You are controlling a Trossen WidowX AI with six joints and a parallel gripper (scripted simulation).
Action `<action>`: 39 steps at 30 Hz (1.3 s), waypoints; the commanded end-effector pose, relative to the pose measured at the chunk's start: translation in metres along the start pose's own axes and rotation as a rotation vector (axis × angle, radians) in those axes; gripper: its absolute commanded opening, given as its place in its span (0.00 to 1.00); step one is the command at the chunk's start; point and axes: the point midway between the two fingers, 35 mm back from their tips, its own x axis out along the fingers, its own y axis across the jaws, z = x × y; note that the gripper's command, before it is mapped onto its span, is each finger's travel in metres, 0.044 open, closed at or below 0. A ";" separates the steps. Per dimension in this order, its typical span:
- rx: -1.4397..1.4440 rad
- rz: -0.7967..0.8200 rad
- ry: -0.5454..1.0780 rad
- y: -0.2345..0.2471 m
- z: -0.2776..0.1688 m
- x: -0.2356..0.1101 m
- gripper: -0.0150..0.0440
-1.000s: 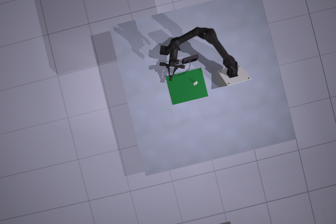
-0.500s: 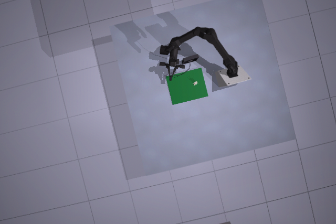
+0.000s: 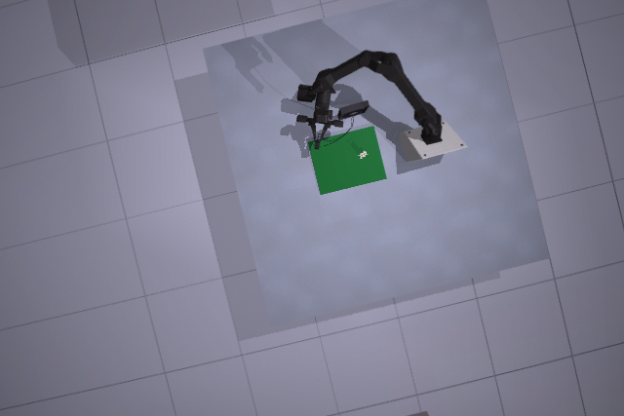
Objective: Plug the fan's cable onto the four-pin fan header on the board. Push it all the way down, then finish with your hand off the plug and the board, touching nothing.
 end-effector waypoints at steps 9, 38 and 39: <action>-0.006 0.000 -0.002 0.000 -0.010 -0.001 0.25; -0.006 0.000 -0.001 -0.001 -0.039 0.002 0.25; -0.006 0.000 -0.001 -0.001 -0.039 0.002 0.25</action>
